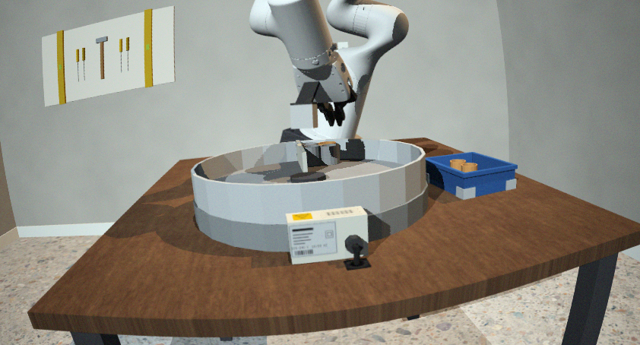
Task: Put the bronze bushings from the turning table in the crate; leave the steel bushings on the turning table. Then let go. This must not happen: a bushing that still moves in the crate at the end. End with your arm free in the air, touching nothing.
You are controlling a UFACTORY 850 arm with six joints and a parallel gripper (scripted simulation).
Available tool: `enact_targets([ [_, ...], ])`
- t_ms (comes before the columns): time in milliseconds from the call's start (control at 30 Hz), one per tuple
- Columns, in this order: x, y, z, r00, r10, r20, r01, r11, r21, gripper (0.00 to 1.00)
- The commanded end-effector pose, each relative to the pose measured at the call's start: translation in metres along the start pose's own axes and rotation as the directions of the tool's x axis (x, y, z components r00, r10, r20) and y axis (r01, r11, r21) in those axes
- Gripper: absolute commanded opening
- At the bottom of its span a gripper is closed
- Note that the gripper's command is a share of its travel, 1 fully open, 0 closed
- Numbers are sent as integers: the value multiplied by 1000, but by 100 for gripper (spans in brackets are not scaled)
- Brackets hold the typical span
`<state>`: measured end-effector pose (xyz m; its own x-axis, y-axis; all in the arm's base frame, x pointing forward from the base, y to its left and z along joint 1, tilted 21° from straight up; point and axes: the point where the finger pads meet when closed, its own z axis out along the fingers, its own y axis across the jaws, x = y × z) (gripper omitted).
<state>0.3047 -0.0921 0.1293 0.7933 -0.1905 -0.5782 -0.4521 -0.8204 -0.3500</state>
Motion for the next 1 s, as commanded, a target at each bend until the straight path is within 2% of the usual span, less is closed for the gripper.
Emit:
enact_targets([
  [0,3,1,0,992,127,7,-127,986,108,10],
  [167,5,2,1,977,214,20,-214,960,181,10],
  [367,6,3,1,969,245,26,-245,947,206,10],
  [967,6,3,1,967,253,28,-253,944,213,10],
])
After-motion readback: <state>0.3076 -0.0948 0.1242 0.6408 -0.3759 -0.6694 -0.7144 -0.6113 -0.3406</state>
